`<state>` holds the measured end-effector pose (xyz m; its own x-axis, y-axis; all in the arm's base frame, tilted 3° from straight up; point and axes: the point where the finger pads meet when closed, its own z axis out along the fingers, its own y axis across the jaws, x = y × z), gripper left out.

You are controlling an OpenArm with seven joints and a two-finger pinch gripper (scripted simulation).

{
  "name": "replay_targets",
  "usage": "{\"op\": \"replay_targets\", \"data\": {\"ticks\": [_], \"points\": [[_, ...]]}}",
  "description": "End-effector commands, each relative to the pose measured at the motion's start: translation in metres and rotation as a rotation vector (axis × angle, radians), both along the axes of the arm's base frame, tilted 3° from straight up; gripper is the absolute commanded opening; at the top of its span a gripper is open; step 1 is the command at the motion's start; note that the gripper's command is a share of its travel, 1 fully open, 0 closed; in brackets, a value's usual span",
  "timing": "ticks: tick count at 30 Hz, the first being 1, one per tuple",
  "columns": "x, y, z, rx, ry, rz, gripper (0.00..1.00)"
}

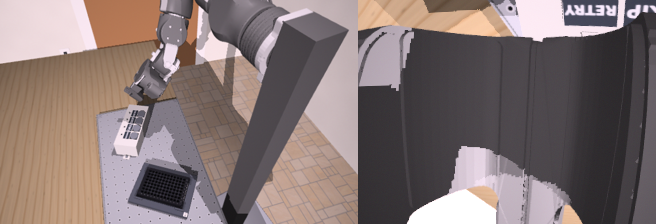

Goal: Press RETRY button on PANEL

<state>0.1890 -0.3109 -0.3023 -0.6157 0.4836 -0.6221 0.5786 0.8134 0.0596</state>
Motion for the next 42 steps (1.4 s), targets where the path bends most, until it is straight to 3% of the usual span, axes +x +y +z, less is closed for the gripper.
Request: {"op": "replay_targets", "data": {"ticks": [1, 31, 36, 42], "points": [[0.0023, 0.0, 0.002, -0.006, -0.008, -0.003, 0.0], [0.0034, 0.003, 0.002, -0.007, -0.009, -0.004, 0.0], [0.0025, 0.008, -0.03, -0.003, -0.009, 0.0, 0.0], [0.0025, 0.008, -0.03, -0.003, -0.009, 0.0, 0.0]]}}
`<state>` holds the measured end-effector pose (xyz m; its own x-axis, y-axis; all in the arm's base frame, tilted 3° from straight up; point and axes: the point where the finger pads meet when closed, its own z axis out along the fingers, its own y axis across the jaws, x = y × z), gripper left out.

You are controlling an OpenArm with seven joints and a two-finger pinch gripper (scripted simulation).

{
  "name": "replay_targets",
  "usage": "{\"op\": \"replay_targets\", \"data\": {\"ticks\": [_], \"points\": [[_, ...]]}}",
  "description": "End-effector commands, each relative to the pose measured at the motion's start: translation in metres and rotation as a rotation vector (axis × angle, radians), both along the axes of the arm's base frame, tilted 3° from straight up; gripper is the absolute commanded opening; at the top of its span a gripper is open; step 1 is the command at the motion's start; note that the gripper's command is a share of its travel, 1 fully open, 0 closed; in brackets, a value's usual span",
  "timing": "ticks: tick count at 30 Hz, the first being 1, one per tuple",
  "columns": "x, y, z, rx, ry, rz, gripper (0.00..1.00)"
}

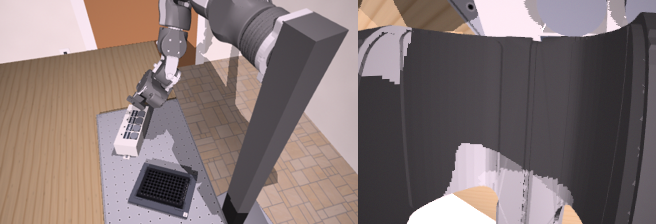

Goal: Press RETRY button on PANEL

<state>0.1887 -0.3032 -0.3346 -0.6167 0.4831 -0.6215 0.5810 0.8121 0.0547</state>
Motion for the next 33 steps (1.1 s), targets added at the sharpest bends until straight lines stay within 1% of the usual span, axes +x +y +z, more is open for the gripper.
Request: {"op": "replay_targets", "data": {"ticks": [1, 6, 11, 23, 28, 33], "points": [[0.0027, 0.0, 0.002, 0.0, -0.013, 0.002, 0.0], [0.0027, 0.0, 0.002, 0.0, -0.013, 0.002, 0.0], [0.005, 0.002, -0.024, 0.0, -0.013, 0.003, 0.0], [0.005, 0.002, -0.024, 0.0, -0.013, 0.003, 0.0], [0.0067, -0.002, -0.016, -0.007, -0.012, -0.006, 0.0], [0.0067, -0.002, -0.016, -0.007, -0.012, -0.006, 0.0]]}}
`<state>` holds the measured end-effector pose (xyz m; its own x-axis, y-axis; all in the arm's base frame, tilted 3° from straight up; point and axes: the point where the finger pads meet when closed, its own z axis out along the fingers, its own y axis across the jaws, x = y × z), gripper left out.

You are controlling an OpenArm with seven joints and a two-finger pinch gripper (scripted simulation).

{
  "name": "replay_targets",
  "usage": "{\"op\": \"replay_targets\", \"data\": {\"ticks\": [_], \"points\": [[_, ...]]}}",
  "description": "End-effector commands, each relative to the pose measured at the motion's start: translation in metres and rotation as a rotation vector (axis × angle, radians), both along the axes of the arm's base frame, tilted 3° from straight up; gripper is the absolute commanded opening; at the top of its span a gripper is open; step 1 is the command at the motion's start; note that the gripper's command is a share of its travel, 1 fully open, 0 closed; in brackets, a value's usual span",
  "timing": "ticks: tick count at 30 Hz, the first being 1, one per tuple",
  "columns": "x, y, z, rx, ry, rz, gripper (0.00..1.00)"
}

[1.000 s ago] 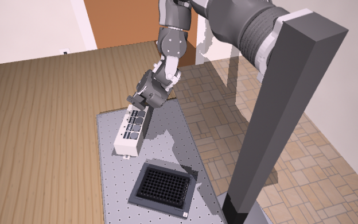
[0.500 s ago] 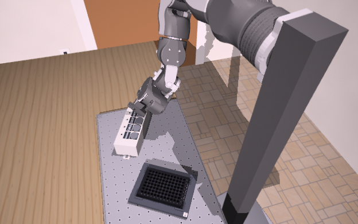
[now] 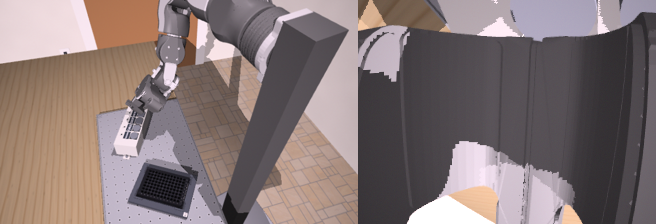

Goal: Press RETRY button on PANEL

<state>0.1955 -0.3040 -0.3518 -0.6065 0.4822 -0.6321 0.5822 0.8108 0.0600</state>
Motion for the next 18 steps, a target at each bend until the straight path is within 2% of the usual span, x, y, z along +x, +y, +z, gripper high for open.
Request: {"op": "replay_targets", "data": {"ticks": [1, 18], "points": [[0.0, -0.0009, 0.0007, -0.003, 0.003, -0.004, 0.0], [-0.0044, -0.0004, 0.0002, -0.006, 0.007, -0.003, 0.0]]}}
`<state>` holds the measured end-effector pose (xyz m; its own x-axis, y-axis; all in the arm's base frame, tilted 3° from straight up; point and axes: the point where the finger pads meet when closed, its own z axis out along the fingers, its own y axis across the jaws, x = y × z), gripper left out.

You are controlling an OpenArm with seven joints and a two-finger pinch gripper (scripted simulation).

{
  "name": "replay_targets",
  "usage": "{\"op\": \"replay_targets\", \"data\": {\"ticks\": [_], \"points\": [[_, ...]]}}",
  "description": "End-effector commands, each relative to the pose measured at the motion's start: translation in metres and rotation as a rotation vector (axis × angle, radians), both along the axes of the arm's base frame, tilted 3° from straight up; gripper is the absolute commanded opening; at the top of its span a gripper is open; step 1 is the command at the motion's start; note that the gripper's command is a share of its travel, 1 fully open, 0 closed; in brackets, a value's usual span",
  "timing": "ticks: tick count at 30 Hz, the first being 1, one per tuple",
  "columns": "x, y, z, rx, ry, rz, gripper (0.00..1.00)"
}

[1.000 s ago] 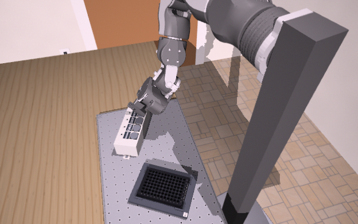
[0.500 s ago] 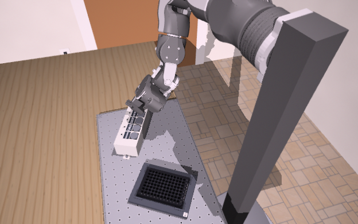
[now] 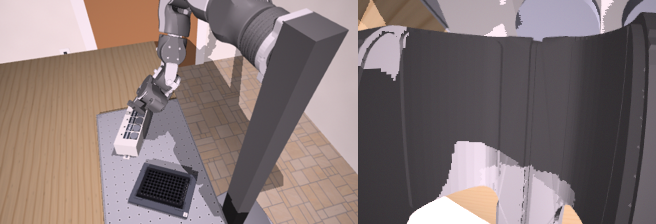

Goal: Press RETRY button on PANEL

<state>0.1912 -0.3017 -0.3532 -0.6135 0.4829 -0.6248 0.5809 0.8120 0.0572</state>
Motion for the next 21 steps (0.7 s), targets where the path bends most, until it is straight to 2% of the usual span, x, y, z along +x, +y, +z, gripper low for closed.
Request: {"op": "replay_targets", "data": {"ticks": [1, 6, 11, 21], "points": [[-0.0001, -0.0026, 0.0016, -0.009, -0.002, -0.005, 0.0], [-0.0001, -0.0026, 0.0016, -0.009, -0.002, -0.005, 0.0], [0.0036, -0.0024, 0.0046, -0.005, -0.009, -0.003, 0.0], [0.0036, -0.0024, 0.0046, -0.005, -0.009, -0.003, 0.0]]}}
